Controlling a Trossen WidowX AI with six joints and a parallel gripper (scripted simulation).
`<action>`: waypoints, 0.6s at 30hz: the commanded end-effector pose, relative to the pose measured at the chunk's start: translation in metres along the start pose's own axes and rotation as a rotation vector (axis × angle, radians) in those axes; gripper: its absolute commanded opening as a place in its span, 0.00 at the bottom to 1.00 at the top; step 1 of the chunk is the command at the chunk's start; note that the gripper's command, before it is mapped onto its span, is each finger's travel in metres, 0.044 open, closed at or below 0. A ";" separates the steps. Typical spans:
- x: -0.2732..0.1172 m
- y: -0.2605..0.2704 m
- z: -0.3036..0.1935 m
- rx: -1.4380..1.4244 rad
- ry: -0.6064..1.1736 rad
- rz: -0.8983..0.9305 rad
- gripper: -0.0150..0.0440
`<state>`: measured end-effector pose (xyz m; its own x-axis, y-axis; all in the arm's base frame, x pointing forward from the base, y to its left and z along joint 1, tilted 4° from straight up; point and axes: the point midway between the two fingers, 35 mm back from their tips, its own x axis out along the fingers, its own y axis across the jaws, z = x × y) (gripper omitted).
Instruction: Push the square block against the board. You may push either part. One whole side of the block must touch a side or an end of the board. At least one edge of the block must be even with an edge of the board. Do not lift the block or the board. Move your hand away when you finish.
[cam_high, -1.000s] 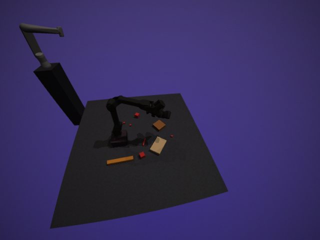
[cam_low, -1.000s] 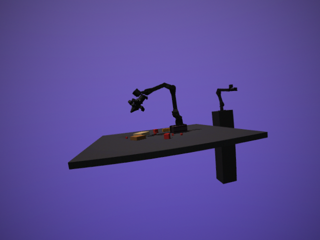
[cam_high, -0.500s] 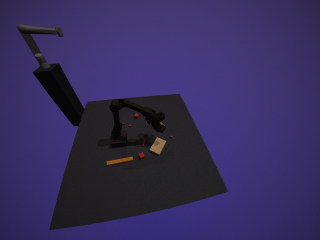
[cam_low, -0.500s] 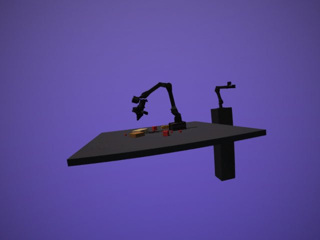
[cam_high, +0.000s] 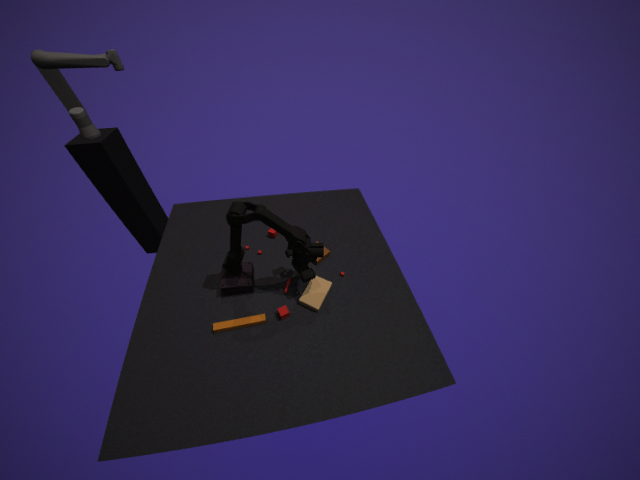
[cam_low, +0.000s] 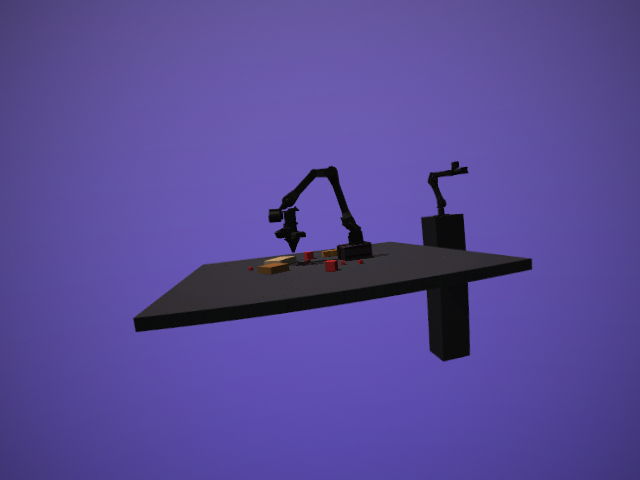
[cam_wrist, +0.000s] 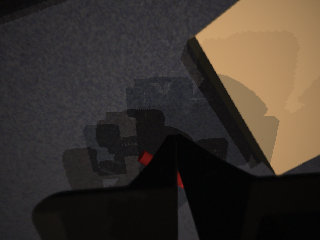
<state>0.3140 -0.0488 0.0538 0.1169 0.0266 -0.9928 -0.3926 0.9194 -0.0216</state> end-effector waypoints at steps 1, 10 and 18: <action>0.005 0.000 -0.004 0.014 0.020 0.000 0.25; 0.057 0.000 -0.006 0.016 0.020 0.001 0.25; 0.056 -0.001 -0.016 0.016 0.021 0.001 0.25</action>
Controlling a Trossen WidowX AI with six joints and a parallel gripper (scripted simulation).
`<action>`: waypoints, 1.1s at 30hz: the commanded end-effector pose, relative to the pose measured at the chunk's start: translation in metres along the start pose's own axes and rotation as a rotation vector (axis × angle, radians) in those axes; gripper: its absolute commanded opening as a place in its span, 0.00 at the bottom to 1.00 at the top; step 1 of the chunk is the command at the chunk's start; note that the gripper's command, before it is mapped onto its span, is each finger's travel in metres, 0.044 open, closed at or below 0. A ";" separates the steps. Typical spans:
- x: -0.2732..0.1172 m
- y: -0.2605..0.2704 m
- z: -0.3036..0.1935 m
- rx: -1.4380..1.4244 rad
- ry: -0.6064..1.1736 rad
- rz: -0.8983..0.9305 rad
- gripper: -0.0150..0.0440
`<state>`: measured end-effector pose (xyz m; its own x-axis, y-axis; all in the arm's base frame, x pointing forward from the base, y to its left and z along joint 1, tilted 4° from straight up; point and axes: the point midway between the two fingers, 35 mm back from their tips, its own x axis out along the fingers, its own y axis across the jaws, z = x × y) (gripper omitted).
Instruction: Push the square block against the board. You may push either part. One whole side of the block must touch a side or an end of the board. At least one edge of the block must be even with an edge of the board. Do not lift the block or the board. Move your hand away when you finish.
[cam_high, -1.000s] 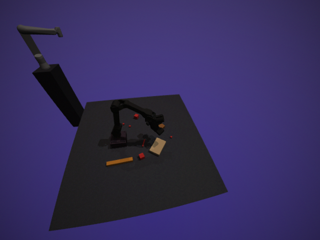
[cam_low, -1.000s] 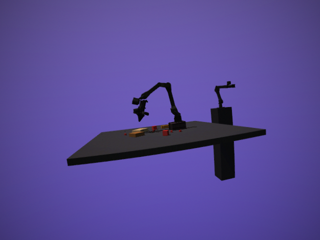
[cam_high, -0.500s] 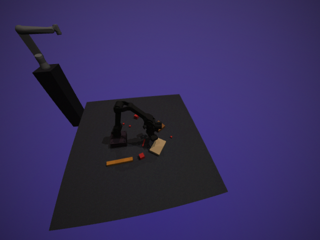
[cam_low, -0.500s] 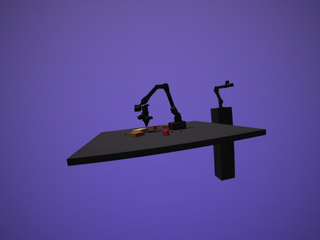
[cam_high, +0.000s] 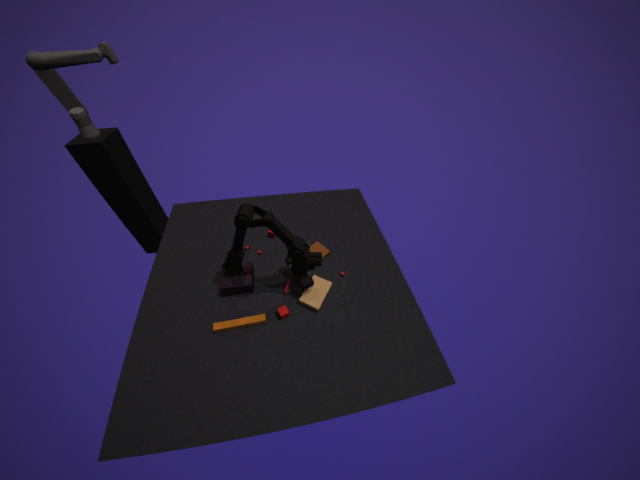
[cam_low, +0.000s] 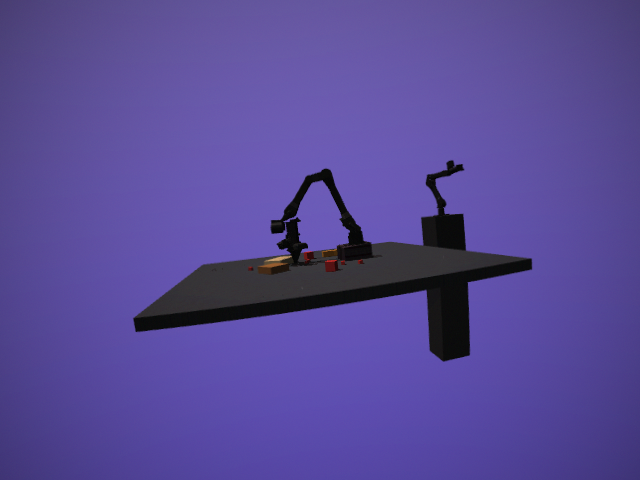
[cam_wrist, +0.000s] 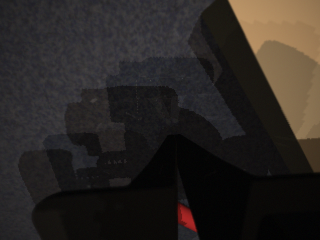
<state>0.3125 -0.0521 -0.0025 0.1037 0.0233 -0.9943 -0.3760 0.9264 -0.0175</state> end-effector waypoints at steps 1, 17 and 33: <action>0.001 0.000 -0.008 -0.002 0.007 -0.001 0.25; 0.000 -0.003 -0.035 -0.002 0.010 -0.002 0.25; 0.000 -0.002 -0.062 -0.002 0.012 -0.002 0.25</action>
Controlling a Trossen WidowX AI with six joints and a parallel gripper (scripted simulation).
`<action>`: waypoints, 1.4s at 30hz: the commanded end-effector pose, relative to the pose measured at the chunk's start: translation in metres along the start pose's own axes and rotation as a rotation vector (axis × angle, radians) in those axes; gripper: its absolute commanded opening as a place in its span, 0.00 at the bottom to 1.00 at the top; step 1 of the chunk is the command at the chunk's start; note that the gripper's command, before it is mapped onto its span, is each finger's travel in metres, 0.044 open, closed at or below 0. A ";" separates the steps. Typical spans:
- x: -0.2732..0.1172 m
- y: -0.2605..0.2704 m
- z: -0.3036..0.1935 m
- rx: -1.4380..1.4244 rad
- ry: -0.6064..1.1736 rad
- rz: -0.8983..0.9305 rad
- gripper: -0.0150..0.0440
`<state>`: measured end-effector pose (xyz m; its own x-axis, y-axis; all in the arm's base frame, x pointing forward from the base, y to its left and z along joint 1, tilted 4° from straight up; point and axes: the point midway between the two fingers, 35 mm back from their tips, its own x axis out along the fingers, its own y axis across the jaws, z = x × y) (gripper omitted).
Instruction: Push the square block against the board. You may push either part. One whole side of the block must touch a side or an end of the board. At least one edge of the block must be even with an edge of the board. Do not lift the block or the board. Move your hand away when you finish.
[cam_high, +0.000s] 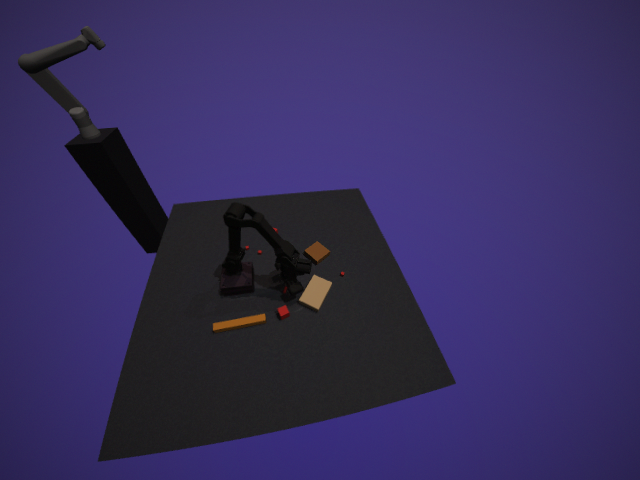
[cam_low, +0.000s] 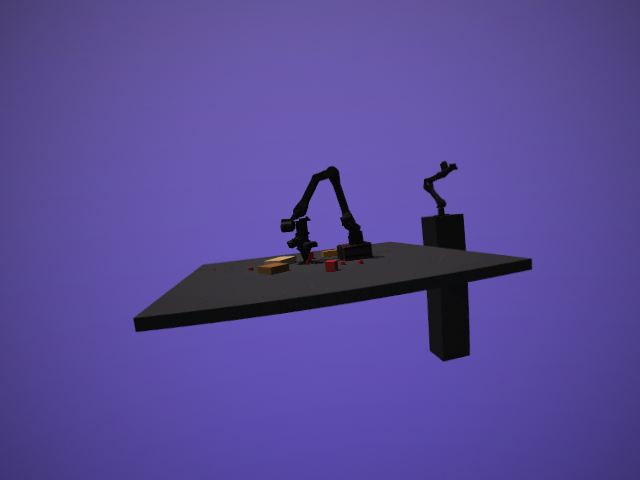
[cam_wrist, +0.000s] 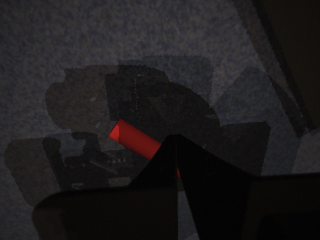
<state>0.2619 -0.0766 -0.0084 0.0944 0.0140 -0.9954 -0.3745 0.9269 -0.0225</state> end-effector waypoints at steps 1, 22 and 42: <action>0.001 0.002 -0.007 -0.003 0.000 0.003 0.25; 0.002 0.004 -0.029 -0.003 0.001 0.004 0.25; 0.001 0.003 -0.007 -0.003 0.000 0.004 0.25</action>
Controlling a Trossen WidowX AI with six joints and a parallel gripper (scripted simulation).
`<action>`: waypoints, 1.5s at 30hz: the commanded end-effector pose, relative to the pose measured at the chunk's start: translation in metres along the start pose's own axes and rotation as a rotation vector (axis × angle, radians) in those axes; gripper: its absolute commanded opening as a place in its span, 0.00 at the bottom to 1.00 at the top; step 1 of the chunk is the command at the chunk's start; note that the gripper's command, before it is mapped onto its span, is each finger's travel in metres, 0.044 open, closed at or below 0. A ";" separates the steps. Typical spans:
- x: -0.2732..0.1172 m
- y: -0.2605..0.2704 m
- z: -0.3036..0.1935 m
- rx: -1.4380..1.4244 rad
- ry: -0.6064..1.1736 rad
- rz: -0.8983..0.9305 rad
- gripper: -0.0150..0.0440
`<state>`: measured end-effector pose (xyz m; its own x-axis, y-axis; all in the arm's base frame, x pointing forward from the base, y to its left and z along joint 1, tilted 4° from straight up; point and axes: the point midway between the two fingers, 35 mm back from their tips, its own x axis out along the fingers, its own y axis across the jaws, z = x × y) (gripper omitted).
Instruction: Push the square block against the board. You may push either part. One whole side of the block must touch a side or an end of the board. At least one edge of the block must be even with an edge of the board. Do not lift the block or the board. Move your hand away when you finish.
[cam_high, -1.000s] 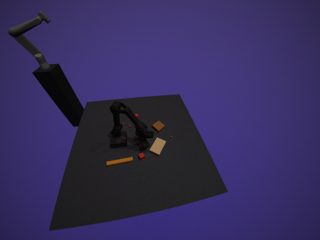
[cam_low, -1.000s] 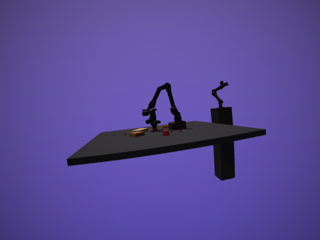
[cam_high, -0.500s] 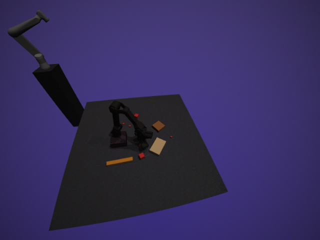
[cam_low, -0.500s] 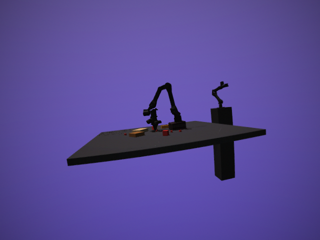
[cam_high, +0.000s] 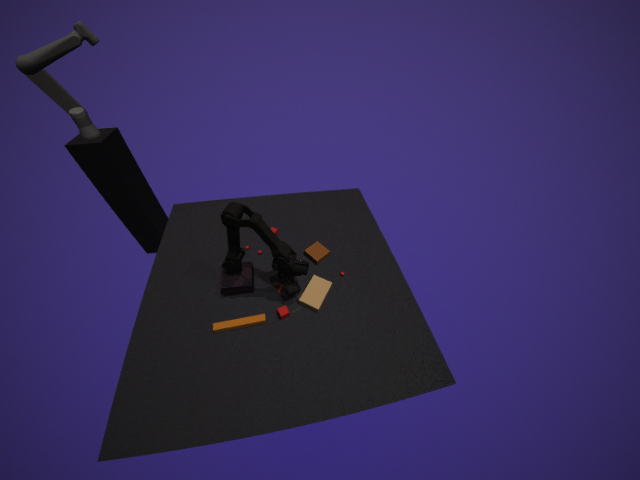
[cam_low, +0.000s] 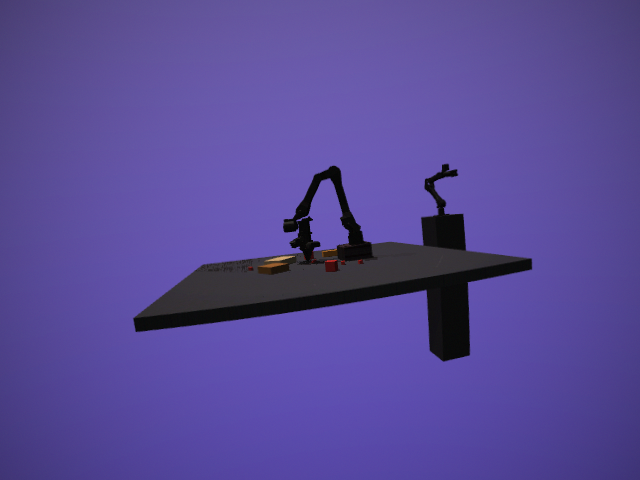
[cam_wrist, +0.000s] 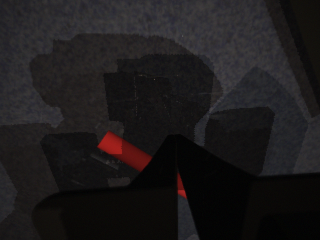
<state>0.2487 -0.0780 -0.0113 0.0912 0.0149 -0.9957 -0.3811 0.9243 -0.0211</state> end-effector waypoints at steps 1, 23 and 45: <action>0.000 -0.001 0.007 0.003 -0.003 0.001 0.25; -0.056 0.000 0.025 0.003 -0.005 0.001 0.25; -0.068 -0.119 0.083 0.603 -0.014 0.003 0.25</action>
<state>0.3542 -0.1466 0.0660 0.1018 0.0124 -0.9947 0.1356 0.9904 0.0262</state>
